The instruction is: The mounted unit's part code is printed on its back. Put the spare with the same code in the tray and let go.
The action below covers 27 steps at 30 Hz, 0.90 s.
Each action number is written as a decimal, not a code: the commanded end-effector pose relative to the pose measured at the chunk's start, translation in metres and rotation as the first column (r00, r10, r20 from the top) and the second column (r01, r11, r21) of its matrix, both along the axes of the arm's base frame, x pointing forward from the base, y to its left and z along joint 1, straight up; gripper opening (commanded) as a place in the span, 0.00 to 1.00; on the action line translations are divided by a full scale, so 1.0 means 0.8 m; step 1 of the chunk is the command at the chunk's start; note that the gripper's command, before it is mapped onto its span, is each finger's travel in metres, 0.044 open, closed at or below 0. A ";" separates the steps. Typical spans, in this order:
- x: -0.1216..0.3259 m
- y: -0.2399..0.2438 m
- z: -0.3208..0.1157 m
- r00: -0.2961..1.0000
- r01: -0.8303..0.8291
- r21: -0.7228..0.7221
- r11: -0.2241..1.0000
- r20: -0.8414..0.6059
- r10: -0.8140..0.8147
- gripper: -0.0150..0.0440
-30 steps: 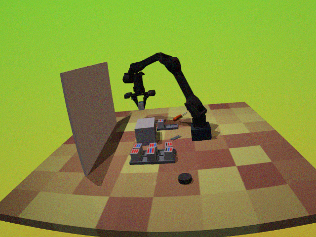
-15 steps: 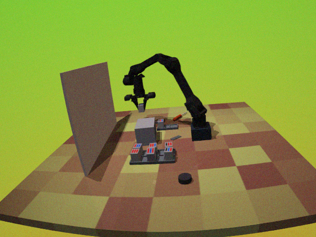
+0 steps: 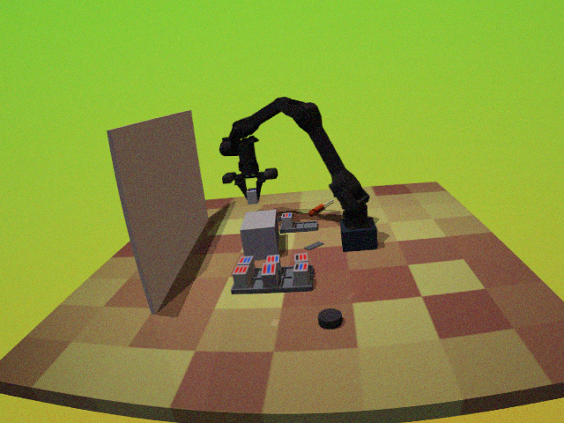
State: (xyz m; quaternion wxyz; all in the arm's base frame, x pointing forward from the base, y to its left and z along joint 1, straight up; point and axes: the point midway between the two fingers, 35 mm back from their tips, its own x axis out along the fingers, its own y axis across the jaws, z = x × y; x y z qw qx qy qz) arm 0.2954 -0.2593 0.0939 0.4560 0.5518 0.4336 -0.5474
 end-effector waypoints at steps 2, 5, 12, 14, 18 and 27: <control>0.001 0.000 -0.004 1.000 0.006 0.000 1.000 0.004 -0.006 0.25; 0.001 0.000 -0.008 1.000 0.006 0.000 1.000 0.004 -0.006 0.25; 0.002 -0.001 -0.015 1.000 0.006 0.000 1.000 0.004 -0.006 0.25; 0.002 -0.001 -0.018 1.000 0.006 0.000 1.000 0.004 -0.006 0.25; 0.002 -0.001 -0.022 1.000 0.006 0.000 1.000 0.004 -0.006 0.25; 0.002 -0.001 -0.032 1.000 0.006 0.000 1.000 0.004 -0.006 0.25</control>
